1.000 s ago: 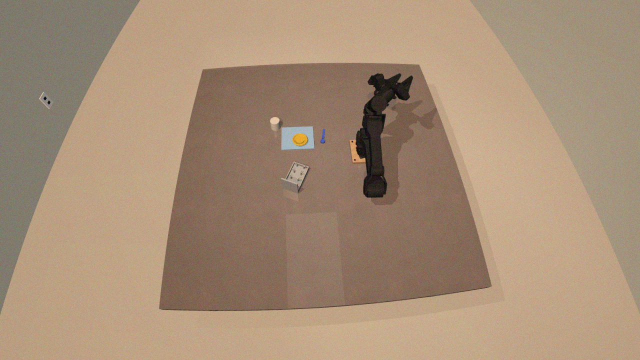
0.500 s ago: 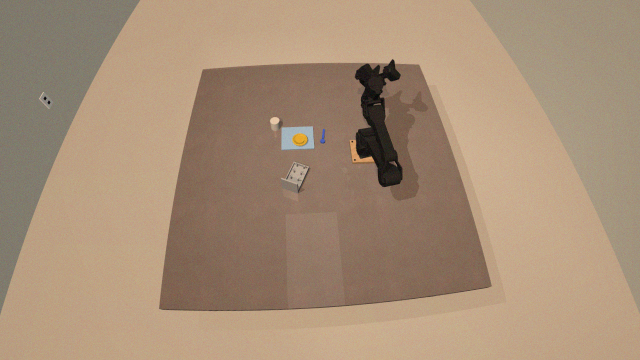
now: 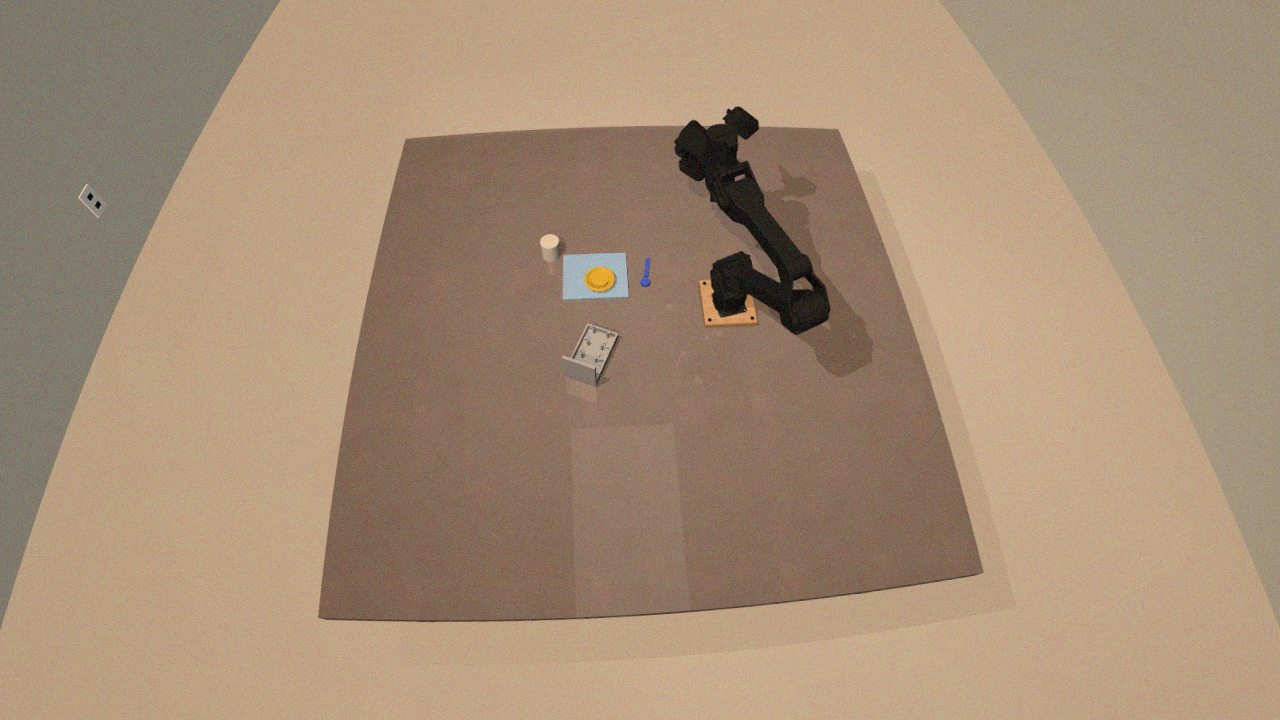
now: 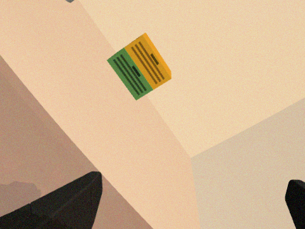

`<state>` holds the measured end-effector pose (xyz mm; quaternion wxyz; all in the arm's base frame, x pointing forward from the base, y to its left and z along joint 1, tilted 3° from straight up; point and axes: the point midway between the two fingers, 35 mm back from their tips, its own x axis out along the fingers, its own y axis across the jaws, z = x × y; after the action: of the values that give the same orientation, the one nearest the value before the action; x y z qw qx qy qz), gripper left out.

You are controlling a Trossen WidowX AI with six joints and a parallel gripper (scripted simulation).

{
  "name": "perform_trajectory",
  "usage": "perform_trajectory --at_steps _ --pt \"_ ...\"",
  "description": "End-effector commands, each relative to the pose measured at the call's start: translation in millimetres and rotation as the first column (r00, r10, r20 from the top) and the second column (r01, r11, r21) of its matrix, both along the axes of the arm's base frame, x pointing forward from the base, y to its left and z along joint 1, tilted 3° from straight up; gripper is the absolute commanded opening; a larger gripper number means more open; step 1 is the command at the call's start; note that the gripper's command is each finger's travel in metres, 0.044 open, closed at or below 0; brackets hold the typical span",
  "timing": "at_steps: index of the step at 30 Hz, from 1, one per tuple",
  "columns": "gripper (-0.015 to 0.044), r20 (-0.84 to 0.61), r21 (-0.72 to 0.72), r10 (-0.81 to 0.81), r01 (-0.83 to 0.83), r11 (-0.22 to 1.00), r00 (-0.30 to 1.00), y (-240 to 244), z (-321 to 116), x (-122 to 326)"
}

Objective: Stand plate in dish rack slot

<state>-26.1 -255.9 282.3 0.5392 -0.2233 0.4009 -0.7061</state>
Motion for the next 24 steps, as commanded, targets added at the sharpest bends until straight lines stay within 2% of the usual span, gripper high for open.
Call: perform_trajectory --at_steps 1,12,24 --pt "0.0400 0.031 0.091 0.101 -0.104 0.990 0.994 -13.0 -12.9 26.0" --pt "0.0400 0.140 0.344 0.319 -0.348 0.872 0.937 -28.3 -53.2 101.0" --pt "0.0400 0.278 0.600 0.447 -0.517 0.610 0.850 -10.2 -102.8 182.4"
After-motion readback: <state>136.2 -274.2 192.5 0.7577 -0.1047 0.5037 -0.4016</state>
